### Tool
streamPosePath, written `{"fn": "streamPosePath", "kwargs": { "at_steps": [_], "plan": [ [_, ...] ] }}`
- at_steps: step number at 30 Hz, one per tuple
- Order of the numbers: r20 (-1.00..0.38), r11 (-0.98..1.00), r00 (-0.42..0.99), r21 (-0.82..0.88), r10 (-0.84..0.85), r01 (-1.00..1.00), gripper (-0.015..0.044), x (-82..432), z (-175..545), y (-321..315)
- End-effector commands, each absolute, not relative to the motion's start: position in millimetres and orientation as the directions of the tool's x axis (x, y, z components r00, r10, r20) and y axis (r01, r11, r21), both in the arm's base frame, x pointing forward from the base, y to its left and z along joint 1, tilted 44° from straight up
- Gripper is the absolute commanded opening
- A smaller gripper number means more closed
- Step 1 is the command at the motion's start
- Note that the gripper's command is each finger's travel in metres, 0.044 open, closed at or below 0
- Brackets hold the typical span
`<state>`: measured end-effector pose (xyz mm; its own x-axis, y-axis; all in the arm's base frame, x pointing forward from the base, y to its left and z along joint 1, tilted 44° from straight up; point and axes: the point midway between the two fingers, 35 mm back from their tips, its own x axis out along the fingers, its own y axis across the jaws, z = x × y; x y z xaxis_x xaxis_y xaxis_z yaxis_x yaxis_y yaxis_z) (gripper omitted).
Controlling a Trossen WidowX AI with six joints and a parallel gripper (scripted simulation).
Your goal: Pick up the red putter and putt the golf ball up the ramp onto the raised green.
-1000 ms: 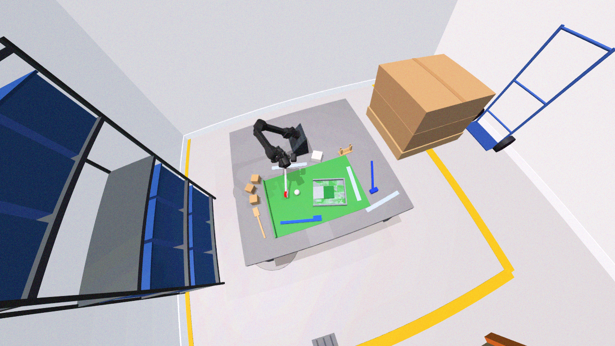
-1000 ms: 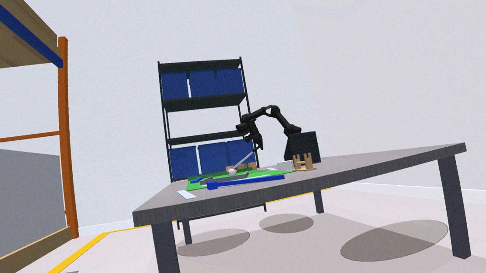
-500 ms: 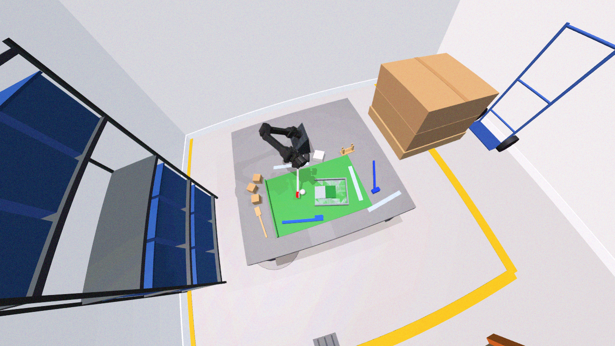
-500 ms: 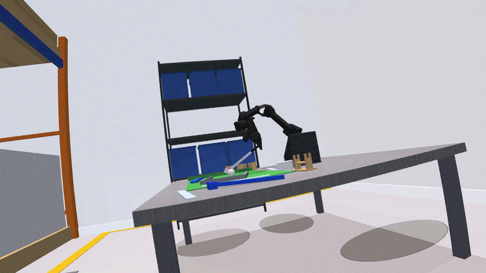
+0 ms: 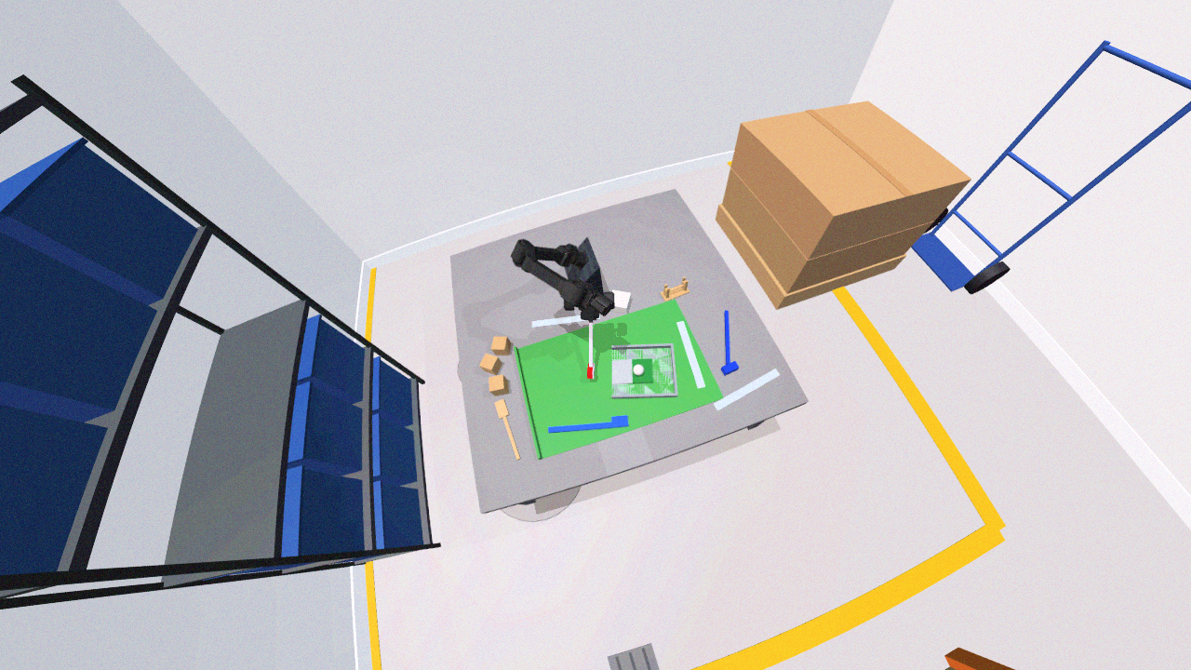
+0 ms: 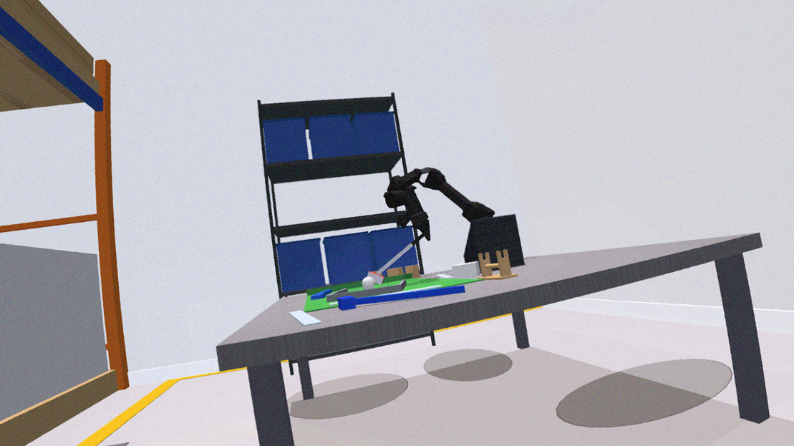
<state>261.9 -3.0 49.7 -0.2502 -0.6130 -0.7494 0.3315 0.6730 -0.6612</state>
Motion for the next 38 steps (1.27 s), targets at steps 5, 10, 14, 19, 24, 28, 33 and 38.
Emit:
{"fn": "streamPosePath", "kwargs": {
  "at_steps": [5,10,14,19,24,28,33,38],
  "plan": [
    [-0.754,0.678,-0.236,-0.656,-0.613,0.333,0.0,264.2,82.0,32.6],
    [-0.75,0.677,-0.243,-0.66,-0.615,0.326,0.0,263.2,75.9,27.1],
    [-0.75,0.677,-0.243,-0.66,-0.615,0.326,0.0,263.2,75.9,27.1],
    [-0.75,0.677,-0.243,-0.66,-0.615,0.326,0.0,263.2,75.9,27.1],
    [-0.75,0.677,-0.243,-0.66,-0.615,0.326,0.0,263.2,75.9,27.1],
    [-0.75,0.677,-0.243,-0.66,-0.615,0.326,0.0,263.2,75.9,27.1],
    [-0.75,0.677,-0.243,-0.66,-0.615,0.326,0.0,263.2,75.9,27.1],
    [-0.75,0.677,-0.243,-0.66,-0.615,0.326,0.0,263.2,75.9,27.1]
  ]
}}
